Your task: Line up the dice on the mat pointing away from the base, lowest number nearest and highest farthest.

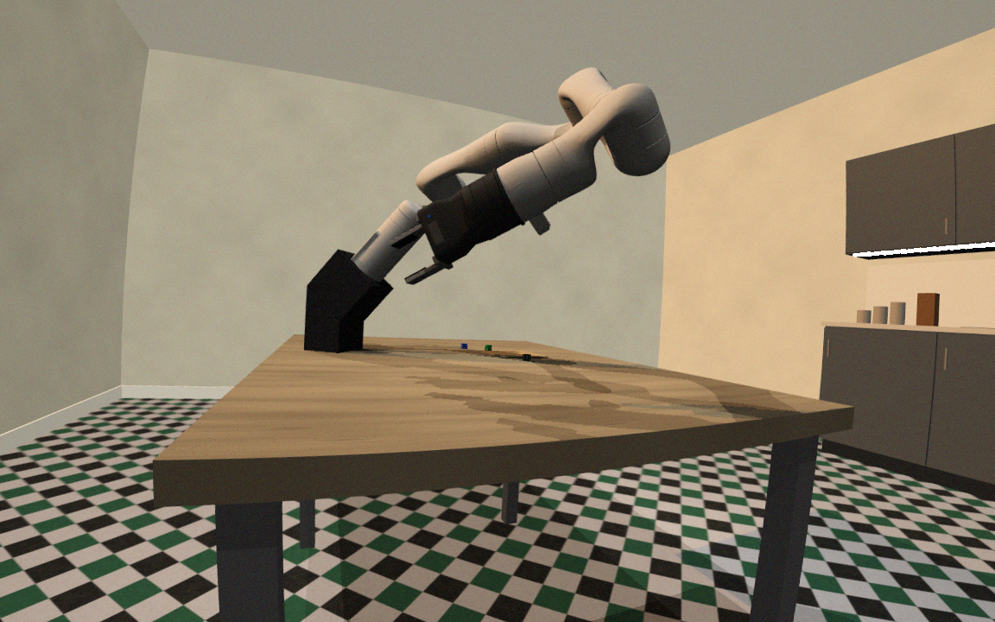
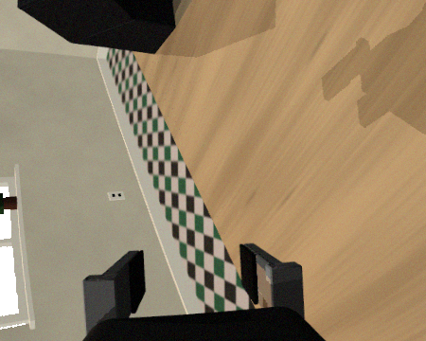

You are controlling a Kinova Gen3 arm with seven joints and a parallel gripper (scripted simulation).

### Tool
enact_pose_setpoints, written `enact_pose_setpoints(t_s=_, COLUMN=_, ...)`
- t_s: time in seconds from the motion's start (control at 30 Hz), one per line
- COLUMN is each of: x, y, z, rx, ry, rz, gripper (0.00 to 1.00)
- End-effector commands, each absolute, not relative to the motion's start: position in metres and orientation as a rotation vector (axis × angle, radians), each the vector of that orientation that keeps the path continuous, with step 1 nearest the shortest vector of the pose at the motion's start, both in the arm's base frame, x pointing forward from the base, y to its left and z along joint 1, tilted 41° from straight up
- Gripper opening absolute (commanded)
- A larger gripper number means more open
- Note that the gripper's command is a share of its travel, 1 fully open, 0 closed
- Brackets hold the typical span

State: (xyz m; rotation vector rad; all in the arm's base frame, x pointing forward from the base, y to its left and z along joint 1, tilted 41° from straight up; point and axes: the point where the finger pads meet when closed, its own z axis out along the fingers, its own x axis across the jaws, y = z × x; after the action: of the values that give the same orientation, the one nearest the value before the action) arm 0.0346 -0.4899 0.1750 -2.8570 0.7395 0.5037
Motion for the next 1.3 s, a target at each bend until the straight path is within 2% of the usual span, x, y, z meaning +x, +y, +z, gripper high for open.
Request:
enact_pose_setpoints(t_s=0.0, x=0.034, y=-0.490, z=0.176, rx=-2.858, ry=0.742, rz=0.503, gripper=1.00)
enact_pose_setpoints(t_s=0.77, x=0.042, y=-0.489, z=0.178, rx=-2.884, ry=0.703, rz=0.499, gripper=1.00)
enact_pose_setpoints(t_s=1.03, x=0.100, y=-0.474, z=0.189, rx=-3.049, ry=0.417, rz=0.462, gripper=1.00)
enact_pose_setpoints(t_s=1.1, x=0.100, y=-0.474, z=0.189, rx=-3.049, ry=0.417, rz=0.462, gripper=1.00)
enact_pose_setpoints(t_s=1.23, x=0.152, y=-0.455, z=0.200, rx=-3.175, ry=0.122, rz=0.416, gripper=1.00)
enact_pose_setpoints(t_s=1.27, x=0.152, y=-0.455, z=0.200, rx=-3.175, ry=0.122, rz=0.416, gripper=1.00)
